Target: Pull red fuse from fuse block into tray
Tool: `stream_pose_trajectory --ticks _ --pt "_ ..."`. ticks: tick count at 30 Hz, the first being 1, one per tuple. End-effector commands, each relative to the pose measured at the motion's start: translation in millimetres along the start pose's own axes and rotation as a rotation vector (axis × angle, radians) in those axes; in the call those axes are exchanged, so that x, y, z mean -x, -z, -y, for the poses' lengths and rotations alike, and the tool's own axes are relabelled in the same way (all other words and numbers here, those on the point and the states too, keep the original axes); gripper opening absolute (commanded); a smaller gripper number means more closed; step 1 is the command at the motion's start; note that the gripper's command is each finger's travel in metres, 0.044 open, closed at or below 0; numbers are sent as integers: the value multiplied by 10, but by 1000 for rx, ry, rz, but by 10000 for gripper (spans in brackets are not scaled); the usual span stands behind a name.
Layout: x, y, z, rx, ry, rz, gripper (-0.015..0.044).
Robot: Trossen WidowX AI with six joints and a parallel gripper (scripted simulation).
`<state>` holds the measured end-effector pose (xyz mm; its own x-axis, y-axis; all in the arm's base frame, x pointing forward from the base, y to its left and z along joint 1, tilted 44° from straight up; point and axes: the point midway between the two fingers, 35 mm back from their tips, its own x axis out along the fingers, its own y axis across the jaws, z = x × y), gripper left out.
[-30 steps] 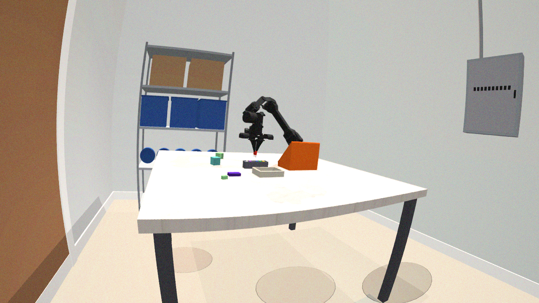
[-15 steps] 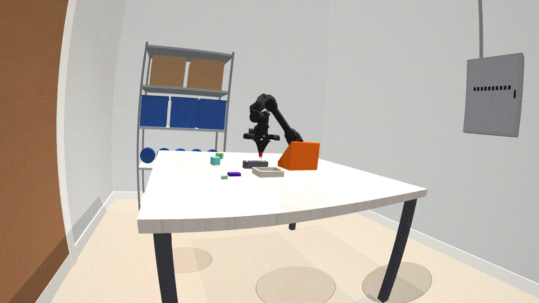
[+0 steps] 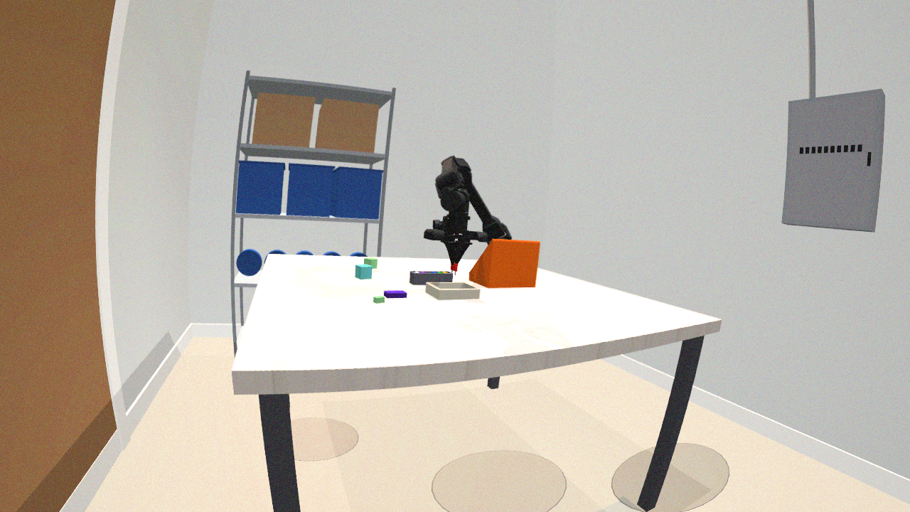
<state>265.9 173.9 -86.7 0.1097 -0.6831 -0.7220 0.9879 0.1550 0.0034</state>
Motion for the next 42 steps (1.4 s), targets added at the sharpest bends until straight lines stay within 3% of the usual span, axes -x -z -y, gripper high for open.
stream_pose_trajectory --ticks 1,31,42 --pt "29 55 -18 -14 -4 -9 0" --pt "-374 54 -21 -14 -5 -8 0" --pt "-340 61 -34 -23 -3 -13 289"
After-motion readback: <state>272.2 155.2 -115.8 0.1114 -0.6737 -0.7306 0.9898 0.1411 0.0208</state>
